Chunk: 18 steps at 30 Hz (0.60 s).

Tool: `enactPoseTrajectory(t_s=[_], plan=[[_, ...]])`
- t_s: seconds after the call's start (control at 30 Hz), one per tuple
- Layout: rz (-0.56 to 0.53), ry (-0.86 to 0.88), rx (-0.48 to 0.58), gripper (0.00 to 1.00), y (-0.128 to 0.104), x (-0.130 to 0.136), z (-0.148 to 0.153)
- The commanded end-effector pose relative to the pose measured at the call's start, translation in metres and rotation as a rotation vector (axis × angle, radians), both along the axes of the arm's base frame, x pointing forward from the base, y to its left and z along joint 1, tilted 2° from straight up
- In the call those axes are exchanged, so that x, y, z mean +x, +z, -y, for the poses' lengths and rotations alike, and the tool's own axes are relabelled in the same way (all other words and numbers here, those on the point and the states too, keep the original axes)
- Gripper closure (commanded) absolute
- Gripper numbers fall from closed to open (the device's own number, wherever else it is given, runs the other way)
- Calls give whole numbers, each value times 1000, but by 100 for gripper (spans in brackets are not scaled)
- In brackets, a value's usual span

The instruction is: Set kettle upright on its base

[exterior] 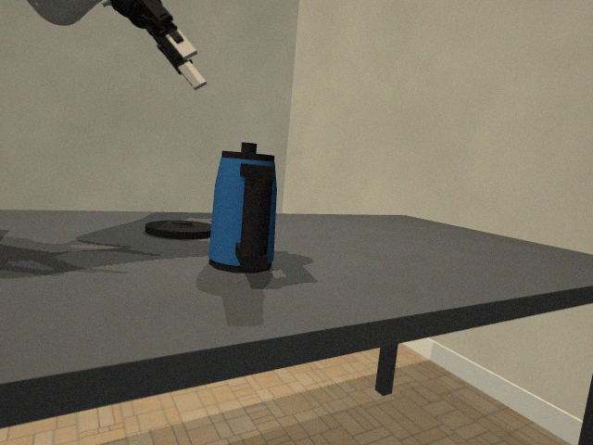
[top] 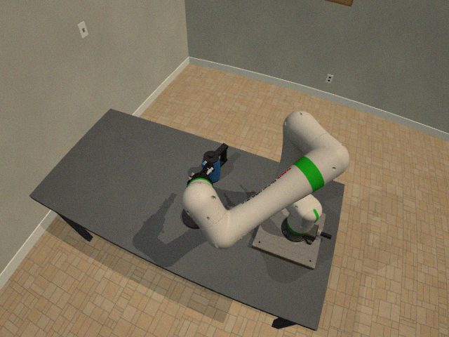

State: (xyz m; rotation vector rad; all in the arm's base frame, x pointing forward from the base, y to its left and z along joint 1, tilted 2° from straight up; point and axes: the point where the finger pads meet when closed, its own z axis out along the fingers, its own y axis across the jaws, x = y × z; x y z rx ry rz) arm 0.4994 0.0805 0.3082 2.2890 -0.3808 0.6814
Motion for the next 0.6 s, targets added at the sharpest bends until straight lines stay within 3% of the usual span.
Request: enactPoseTrajectory(t_s=[0.0,0.07,0.1,0.33,0.57], plan=[[74,-204,176,53,-3,-45,45],[74,-204,176,53,-3,-45,45],[106,-305,259,53,-5,-53,51],[163,-545,428,53,-12,-108,74],[211,-801,595,53,-16,-156,78]])
